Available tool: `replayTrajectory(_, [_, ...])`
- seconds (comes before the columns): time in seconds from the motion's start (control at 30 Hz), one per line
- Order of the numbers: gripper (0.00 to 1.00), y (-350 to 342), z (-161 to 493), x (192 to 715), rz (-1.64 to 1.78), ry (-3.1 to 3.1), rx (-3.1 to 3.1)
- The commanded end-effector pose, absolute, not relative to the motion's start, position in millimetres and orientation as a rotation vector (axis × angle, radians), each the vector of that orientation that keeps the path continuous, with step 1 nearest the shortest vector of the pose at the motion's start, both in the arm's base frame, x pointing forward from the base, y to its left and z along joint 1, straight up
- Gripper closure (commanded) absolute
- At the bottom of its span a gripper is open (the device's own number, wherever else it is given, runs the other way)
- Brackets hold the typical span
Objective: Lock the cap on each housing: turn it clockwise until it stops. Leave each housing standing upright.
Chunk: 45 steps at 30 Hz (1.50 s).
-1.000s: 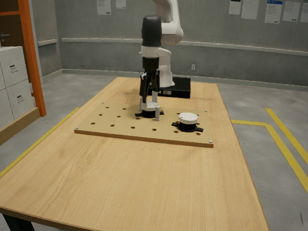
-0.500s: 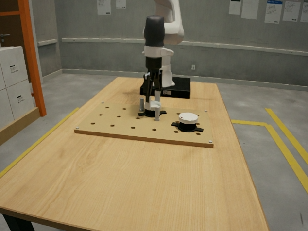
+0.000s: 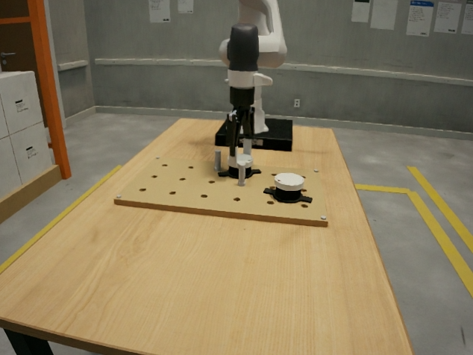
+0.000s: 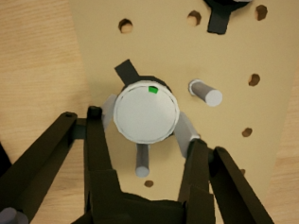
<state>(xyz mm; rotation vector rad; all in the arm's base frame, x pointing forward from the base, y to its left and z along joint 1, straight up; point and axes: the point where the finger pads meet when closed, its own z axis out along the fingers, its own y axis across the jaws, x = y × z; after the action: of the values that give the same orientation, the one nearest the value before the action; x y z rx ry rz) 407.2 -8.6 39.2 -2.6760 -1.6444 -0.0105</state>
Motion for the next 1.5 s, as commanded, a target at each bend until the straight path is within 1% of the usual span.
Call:
replayTrajectory(0.0, [0.9, -2, 37, 401, -0.001, -1.627, -2.686])
replayTrajectory(1.47, [0.9, 40, 37, 367, -0.001, -1.626, -2.686])
